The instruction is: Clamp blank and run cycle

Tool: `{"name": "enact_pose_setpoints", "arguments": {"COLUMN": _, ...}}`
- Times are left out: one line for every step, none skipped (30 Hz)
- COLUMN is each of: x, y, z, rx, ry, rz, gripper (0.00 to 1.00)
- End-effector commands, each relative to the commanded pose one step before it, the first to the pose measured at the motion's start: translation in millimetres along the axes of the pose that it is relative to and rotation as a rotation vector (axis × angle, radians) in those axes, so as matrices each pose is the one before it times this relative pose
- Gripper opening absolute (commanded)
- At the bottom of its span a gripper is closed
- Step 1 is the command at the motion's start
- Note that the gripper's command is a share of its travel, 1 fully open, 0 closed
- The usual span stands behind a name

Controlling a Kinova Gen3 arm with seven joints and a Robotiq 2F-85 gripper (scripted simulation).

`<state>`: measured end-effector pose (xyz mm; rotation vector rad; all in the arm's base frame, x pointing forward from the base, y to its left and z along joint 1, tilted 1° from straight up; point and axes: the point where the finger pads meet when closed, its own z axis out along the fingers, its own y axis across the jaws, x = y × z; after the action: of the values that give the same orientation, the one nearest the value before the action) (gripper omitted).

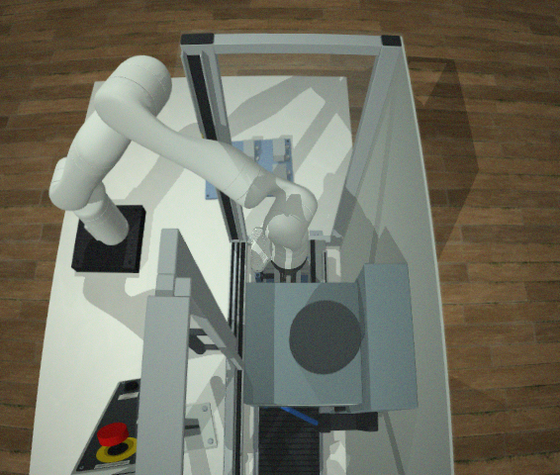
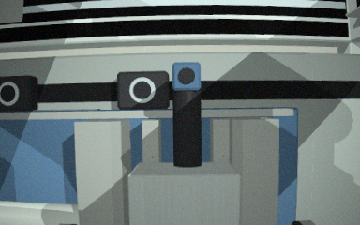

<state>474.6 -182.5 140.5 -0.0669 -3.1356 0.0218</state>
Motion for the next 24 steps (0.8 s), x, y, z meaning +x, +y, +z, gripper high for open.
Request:
{"name": "enact_pose_setpoints", "arguments": {"x": -0.47, "y": -0.17, "z": -16.81, "rx": 0.00061, "ry": -0.00234, "rz": 0.00007, "gripper": 1.0}}
{"name": "enact_pose_setpoints", "arguments": {"x": 0.0, "y": 0.0, "z": -8.0, "rx": 0.0, "ry": 0.00002, "rz": 0.00002, "gripper": 1.0}}
{"name": "enact_pose_setpoints", "arguments": {"x": 0.0, "y": 0.0, "z": -8.0, "rx": 0.0, "ry": 0.00002, "rz": 0.00002, "gripper": 1.0}}
{"name": "enact_pose_setpoints", "arguments": {"x": 0.0, "y": 0.0, "z": -8.0, "rx": 0.0, "ry": 0.00002, "rz": 0.00002, "gripper": 1.0}}
{"name": "enact_pose_setpoints", "arguments": {"x": 0.0, "y": 0.0, "z": 0.0, "rx": 0.0, "ry": 0.0, "rz": 0.0, "gripper": 1.0}}
{"name": "enact_pose_setpoints", "arguments": {"x": 0.0, "y": 0.0, "z": 0.0, "rx": 0.0, "ry": 0.0, "rz": 0.0, "gripper": 1.0}}
{"name": "enact_pose_setpoints", "arguments": {"x": 0.0, "y": 0.0, "z": 0.0, "rx": 0.0, "ry": 0.0, "rz": 0.0, "gripper": 1.0}}
{"name": "enact_pose_setpoints", "arguments": {"x": 0.0, "y": 0.0, "z": 0.0, "rx": 0.0, "ry": 0.0, "rz": 0.0, "gripper": 1.0}}
{"name": "enact_pose_setpoints", "arguments": {"x": 0.0, "y": 0.0, "z": 0.0, "rx": 0.0, "ry": 0.0, "rz": 0.0, "gripper": 1.0}}
{"name": "enact_pose_setpoints", "arguments": {"x": 0.0, "y": 0.0, "z": 0.0, "rx": 0.0, "ry": 0.0, "rz": 0.0, "gripper": 1.0}}
{"name": "enact_pose_setpoints", "arguments": {"x": 0.0, "y": 0.0, "z": 0.0, "rx": 0.0, "ry": 0.0, "rz": 0.0, "gripper": 1.0}}
{"name": "enact_pose_setpoints", "arguments": {"x": 0.0, "y": 0.0, "z": 0.0, "rx": 0.0, "ry": 0.0, "rz": 0.0, "gripper": 1.0}}
{"name": "enact_pose_setpoints", "arguments": {"x": 0.0, "y": 0.0, "z": 0.0, "rx": 0.0, "ry": 0.0, "rz": 0.0, "gripper": 1.0}}
{"name": "enact_pose_setpoints", "arguments": {"x": 0.0, "y": 0.0, "z": 0.0, "rx": 0.0, "ry": 0.0, "rz": 0.0, "gripper": 1.0}}
{"name": "enact_pose_setpoints", "arguments": {"x": 0.0, "y": 0.0, "z": 0.0, "rx": 0.0, "ry": 0.0, "rz": 0.0, "gripper": 1.0}}
{"name": "enact_pose_setpoints", "arguments": {"x": 0.0, "y": 0.0, "z": 0.0, "rx": 0.0, "ry": 0.0, "rz": 0.0, "gripper": 1.0}}
{"name": "enact_pose_setpoints", "arguments": {"x": 0.01, "y": 0.0, "z": -7.97, "rx": 0.0, "ry": 0.00002, "rz": 0.0, "gripper": 1.0}}
{"name": "enact_pose_setpoints", "arguments": {"x": 0.0, "y": 0.0, "z": -8.0, "rx": 0.0, "ry": -0.00001, "rz": 0.0, "gripper": 1.0}}
{"name": "enact_pose_setpoints", "arguments": {"x": 0.0, "y": 0.0, "z": -8.0, "rx": 0.0, "ry": -0.00001, "rz": 0.0, "gripper": 1.0}}
{"name": "enact_pose_setpoints", "arguments": {"x": 0.0, "y": 0.0, "z": -8.0, "rx": 0.0, "ry": -0.00001, "rz": 0.0, "gripper": 1.0}}
{"name": "enact_pose_setpoints", "arguments": {"x": 0.0, "y": 0.0, "z": -8.0, "rx": 0.0, "ry": -0.00001, "rz": 0.0, "gripper": 1.0}}
{"name": "enact_pose_setpoints", "arguments": {"x": 0.0, "y": 0.0, "z": 0.0, "rx": 0.0, "ry": 0.0, "rz": 0.0, "gripper": 1.0}}
{"name": "enact_pose_setpoints", "arguments": {"x": 0.0, "y": 0.0, "z": 0.0, "rx": 0.0, "ry": 0.0, "rz": 0.0, "gripper": 1.0}}
{"name": "enact_pose_setpoints", "arguments": {"x": 0.0, "y": 0.0, "z": 0.0, "rx": 0.0, "ry": 0.0, "rz": 0.0, "gripper": 1.0}}
